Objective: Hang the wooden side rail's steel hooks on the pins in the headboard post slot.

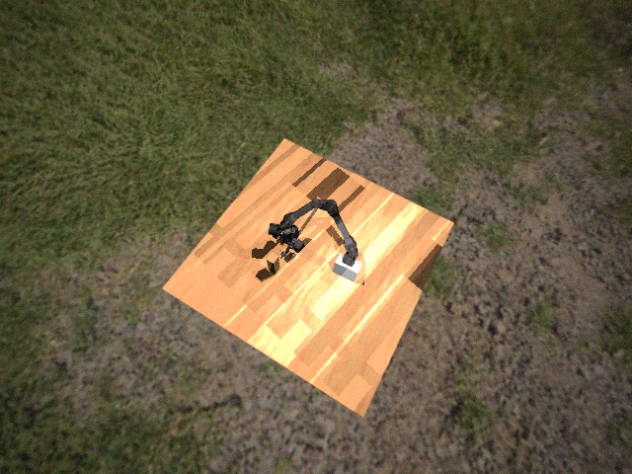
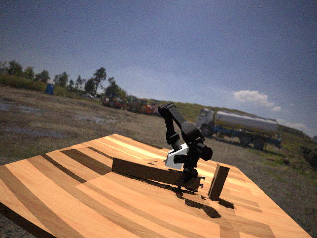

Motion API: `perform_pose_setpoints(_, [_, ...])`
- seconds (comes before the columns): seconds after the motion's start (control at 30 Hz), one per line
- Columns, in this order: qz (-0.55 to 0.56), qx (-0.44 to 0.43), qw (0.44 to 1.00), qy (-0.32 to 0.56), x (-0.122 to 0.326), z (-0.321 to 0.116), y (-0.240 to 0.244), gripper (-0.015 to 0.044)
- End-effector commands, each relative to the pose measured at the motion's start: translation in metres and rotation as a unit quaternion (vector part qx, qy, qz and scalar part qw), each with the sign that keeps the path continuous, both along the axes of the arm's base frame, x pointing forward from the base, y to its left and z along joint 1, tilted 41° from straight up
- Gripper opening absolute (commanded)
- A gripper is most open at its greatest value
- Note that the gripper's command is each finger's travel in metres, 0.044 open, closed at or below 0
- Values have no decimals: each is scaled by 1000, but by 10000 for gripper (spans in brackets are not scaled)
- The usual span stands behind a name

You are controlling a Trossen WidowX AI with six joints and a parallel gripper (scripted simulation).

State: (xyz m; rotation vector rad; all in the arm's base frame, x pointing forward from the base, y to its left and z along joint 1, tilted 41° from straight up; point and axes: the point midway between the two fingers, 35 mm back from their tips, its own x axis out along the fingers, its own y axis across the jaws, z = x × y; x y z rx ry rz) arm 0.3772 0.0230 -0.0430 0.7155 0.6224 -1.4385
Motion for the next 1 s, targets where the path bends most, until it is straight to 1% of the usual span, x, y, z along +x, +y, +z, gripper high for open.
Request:
perform_pose_setpoints(0.0, [2, 3, 1000, -6, 1, 3, 6, 0])
perform_pose_setpoints(0.97, [2, 3, 1000, -6, 1, -2, 7, 0])
